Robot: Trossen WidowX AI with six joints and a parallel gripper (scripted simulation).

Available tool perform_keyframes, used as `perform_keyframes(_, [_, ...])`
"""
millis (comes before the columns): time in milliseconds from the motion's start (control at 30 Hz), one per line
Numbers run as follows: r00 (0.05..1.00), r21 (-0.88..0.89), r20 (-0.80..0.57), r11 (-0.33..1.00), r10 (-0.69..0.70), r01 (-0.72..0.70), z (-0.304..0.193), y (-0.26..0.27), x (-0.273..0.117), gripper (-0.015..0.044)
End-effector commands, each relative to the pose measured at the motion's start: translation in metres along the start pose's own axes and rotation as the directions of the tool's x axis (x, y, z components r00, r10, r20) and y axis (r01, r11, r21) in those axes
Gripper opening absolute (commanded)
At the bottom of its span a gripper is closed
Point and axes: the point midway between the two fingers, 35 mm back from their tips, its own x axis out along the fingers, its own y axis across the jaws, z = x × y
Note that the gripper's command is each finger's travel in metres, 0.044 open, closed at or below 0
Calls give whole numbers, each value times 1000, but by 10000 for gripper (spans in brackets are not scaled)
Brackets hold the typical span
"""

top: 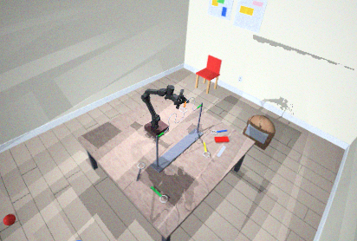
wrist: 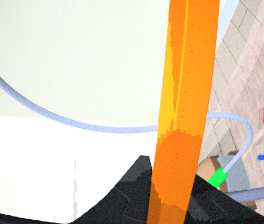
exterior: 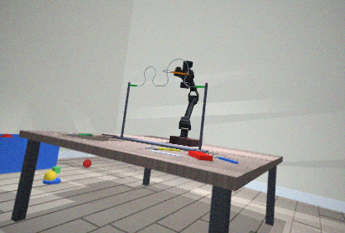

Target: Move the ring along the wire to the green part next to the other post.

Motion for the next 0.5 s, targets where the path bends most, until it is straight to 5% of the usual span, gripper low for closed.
perform_keyframes(0, [1000,-36,7,999,-7,7,0,3,-1,-150])
perform_keyframes(467, [998,-135,25,989,-61,64,0,-2,-1,-150])
